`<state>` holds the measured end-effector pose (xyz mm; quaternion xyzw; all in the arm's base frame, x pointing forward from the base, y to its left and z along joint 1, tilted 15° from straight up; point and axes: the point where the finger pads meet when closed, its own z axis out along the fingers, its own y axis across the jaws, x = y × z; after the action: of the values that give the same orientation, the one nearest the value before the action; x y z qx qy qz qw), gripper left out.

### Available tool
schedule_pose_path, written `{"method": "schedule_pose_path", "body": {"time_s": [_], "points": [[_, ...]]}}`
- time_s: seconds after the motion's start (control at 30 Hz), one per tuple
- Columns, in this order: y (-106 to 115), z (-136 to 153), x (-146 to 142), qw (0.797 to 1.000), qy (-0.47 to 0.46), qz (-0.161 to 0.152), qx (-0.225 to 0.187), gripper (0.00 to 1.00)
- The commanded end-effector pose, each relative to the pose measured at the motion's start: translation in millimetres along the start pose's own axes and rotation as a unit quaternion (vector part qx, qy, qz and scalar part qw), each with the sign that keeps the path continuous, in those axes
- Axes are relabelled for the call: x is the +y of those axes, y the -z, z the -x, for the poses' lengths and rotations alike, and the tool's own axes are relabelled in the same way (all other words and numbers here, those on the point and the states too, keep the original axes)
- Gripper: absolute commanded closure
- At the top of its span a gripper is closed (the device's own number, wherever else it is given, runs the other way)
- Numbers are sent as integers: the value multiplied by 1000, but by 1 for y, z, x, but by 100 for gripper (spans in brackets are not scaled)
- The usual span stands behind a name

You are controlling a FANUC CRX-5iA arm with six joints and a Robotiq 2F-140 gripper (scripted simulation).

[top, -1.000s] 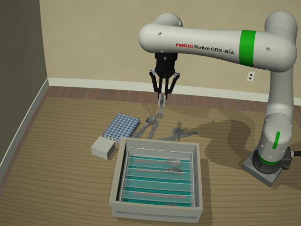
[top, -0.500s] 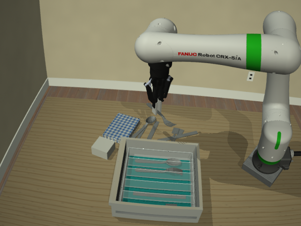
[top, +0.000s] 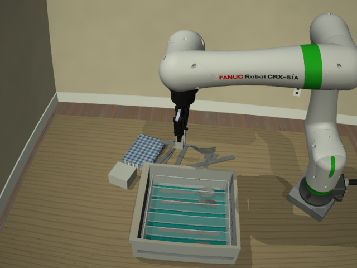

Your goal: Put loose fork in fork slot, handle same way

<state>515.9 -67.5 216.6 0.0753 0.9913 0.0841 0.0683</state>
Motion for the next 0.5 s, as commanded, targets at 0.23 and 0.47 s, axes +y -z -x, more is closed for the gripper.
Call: {"method": "schedule_pose_path", "body": {"time_s": [0.23, 0.47], "points": [[4, -6, 55, 965, 261, -2, -4, 96], [6, -13, 85, 889, 457, -11, -7, 96]]}}
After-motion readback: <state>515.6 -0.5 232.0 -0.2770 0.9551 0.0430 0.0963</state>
